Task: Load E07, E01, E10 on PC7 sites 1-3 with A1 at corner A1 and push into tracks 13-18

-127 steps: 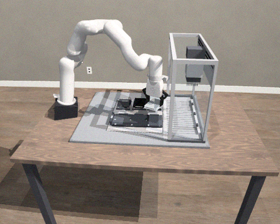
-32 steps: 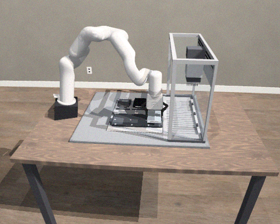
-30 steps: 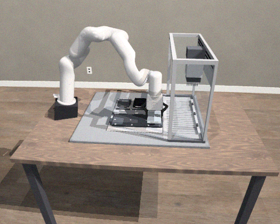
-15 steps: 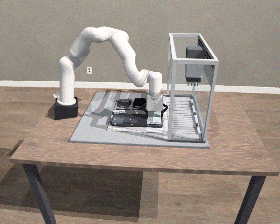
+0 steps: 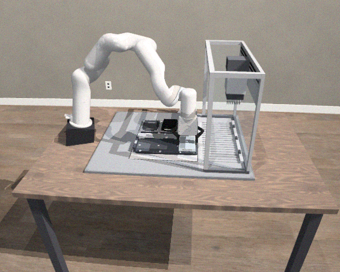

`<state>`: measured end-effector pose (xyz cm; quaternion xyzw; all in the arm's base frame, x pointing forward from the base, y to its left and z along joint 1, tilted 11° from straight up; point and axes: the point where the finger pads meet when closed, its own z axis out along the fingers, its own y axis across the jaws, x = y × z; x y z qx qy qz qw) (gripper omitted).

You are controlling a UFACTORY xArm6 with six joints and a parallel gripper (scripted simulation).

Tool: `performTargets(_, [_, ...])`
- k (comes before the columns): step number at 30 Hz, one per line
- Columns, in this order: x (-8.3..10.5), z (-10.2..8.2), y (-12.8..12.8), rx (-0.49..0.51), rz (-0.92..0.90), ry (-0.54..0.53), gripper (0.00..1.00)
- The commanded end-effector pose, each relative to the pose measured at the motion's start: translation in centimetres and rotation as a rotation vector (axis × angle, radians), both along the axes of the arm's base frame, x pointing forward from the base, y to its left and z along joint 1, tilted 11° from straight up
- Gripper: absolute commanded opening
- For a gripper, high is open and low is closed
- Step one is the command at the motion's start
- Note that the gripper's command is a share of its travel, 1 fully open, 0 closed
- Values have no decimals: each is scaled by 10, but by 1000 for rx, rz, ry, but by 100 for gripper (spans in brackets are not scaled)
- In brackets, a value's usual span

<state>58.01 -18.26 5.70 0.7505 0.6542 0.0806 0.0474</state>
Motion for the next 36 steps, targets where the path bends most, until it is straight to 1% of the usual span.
performTargets(1, [2, -1, 0, -1, 0, -4, 0])
performTargets(12, [3, -7, 0, -1, 0, -4, 0])
performTargets(30, [3, -7, 0, -1, 0, -4, 0])
performTargets(31, [3, -8, 0, -1, 0, -4, 100])
performTargets(36, [3, -8, 0, -1, 0, -4, 100])
